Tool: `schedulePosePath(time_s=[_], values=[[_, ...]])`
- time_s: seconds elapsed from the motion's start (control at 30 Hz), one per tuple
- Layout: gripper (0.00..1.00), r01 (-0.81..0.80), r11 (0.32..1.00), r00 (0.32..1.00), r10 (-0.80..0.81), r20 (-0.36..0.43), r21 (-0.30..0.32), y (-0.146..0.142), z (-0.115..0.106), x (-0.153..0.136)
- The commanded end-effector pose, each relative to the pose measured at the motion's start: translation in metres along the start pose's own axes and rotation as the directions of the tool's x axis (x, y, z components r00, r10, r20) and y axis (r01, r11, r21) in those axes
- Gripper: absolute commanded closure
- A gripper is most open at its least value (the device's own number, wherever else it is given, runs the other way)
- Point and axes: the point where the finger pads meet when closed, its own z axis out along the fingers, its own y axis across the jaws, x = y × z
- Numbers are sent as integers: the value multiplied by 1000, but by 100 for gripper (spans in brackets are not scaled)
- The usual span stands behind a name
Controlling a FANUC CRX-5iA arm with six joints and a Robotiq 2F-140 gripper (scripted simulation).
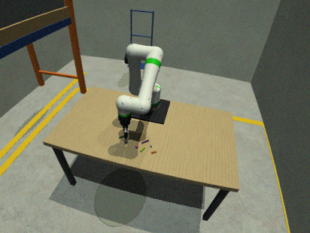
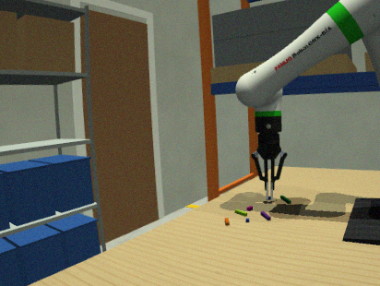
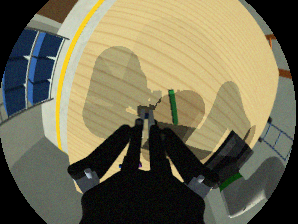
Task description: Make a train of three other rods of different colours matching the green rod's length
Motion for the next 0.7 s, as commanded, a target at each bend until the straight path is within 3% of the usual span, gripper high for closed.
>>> schedulePosePath(time_s=[0.0,0.67], values=[[97,0,1000,1000,0,0,0,0,0,0],[97,0,1000,1000,0,0,0,0,2,0]])
